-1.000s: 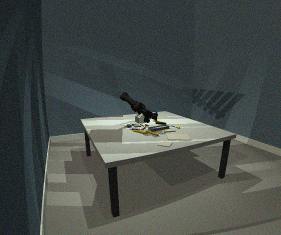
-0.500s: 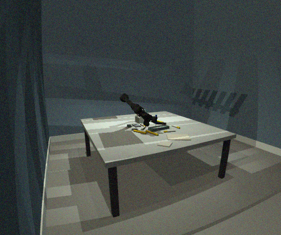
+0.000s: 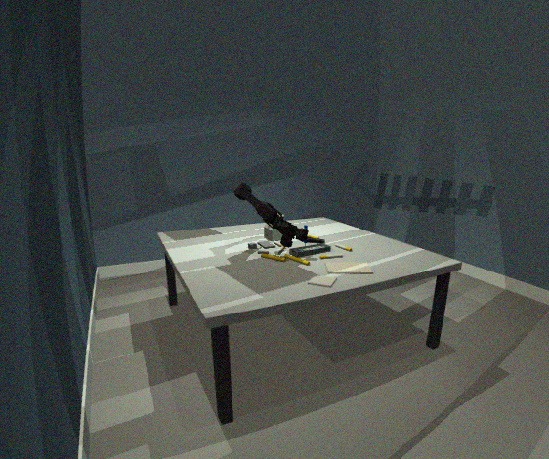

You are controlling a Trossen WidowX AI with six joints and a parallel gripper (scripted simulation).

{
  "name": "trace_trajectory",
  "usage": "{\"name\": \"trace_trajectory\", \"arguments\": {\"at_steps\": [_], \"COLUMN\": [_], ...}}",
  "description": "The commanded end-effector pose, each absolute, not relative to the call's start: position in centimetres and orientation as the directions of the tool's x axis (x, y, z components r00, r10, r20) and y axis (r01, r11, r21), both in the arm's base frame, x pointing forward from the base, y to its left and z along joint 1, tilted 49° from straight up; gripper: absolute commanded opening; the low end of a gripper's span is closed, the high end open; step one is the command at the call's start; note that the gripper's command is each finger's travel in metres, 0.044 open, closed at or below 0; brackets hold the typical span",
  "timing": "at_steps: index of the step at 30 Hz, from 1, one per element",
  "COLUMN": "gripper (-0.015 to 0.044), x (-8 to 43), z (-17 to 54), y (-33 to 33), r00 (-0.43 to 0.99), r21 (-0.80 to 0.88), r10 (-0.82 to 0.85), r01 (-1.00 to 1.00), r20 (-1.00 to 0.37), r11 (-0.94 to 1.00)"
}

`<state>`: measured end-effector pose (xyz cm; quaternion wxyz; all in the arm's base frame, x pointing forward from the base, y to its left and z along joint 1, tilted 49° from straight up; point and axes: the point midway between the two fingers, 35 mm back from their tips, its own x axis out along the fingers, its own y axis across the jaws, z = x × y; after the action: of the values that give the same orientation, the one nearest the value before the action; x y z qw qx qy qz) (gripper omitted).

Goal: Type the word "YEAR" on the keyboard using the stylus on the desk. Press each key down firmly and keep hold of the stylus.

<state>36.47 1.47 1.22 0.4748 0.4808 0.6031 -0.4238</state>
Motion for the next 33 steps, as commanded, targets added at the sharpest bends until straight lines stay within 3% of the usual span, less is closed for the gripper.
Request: {"name": "trace_trajectory", "arguments": {"at_steps": [1,33], "gripper": [0.0081,0.0081], "x": [36.47,36.6], "z": [1.0,0.14], "y": [1.32,0.34], "r00": [-0.088,-0.088], "r21": [-0.055,-0.055], "r10": [0.178,0.177], "r01": [0.981,0.981], "r20": [-0.98,-0.98], "r11": [0.184,0.184]}}
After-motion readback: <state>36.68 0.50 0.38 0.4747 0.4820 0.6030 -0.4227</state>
